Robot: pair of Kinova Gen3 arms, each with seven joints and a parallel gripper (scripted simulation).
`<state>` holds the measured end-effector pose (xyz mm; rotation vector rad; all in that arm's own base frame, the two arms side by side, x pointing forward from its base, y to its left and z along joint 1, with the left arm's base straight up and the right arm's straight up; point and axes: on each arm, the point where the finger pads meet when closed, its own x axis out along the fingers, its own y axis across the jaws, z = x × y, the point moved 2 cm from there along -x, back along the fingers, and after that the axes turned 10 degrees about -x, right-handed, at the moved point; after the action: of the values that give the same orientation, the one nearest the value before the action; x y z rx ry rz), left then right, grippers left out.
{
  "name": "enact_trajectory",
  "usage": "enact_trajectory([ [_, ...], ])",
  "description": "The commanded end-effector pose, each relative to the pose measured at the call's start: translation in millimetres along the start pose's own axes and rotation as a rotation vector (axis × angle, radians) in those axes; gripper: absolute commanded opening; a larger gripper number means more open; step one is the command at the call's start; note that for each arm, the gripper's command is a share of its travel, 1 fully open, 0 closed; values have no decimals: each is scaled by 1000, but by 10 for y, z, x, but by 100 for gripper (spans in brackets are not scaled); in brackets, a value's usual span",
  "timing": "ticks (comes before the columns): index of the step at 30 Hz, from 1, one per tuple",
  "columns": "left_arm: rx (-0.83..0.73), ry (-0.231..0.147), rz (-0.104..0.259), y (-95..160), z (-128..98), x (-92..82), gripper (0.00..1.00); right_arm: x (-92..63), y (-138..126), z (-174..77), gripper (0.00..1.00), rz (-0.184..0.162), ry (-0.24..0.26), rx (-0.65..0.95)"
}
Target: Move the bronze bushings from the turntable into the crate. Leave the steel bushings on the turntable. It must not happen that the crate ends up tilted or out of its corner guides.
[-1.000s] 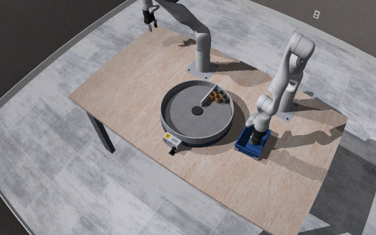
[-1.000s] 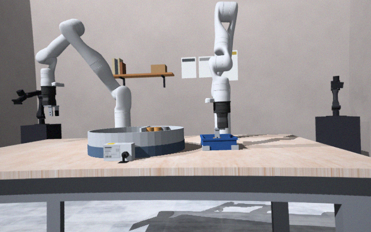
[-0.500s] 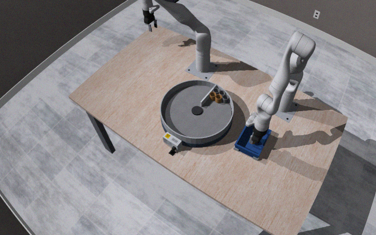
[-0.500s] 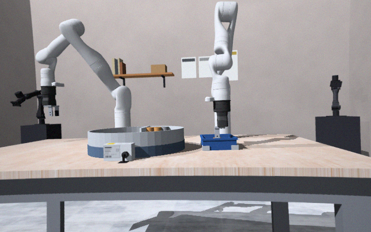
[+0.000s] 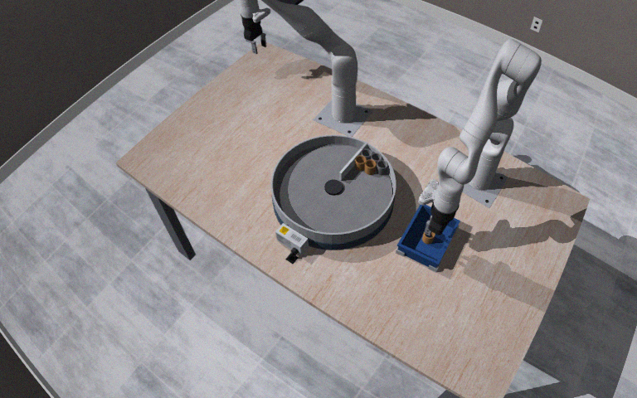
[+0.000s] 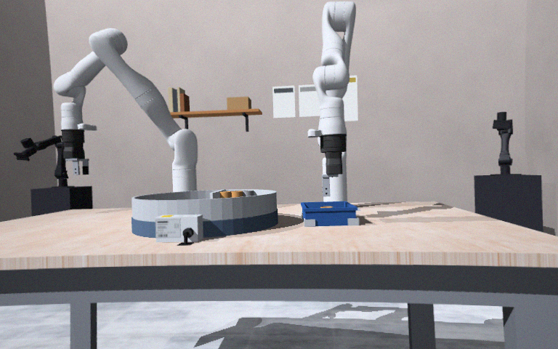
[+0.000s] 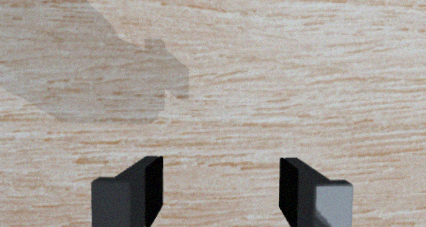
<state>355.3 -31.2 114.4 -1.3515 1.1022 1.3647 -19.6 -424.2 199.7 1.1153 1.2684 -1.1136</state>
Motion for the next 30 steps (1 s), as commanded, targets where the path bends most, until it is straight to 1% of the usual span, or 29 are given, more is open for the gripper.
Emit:
enact_trajectory([
  [1,0,1,0,-4,3,-163,38,-6,-1,3,100,0,-2,0],
  [2,0,1,0,-4,3,-163,38,-6,-1,3,100,0,-2,0],
  [8,0,0,0,-4,5,-377,38,-6,-1,3,100,0,-2,0],
  [12,0,0,0,-4,5,-447,38,-6,-1,3,100,0,-2,0],
  [30,0,1,0,-3,6,-465,38,-6,-1,3,100,0,-2,0],
])
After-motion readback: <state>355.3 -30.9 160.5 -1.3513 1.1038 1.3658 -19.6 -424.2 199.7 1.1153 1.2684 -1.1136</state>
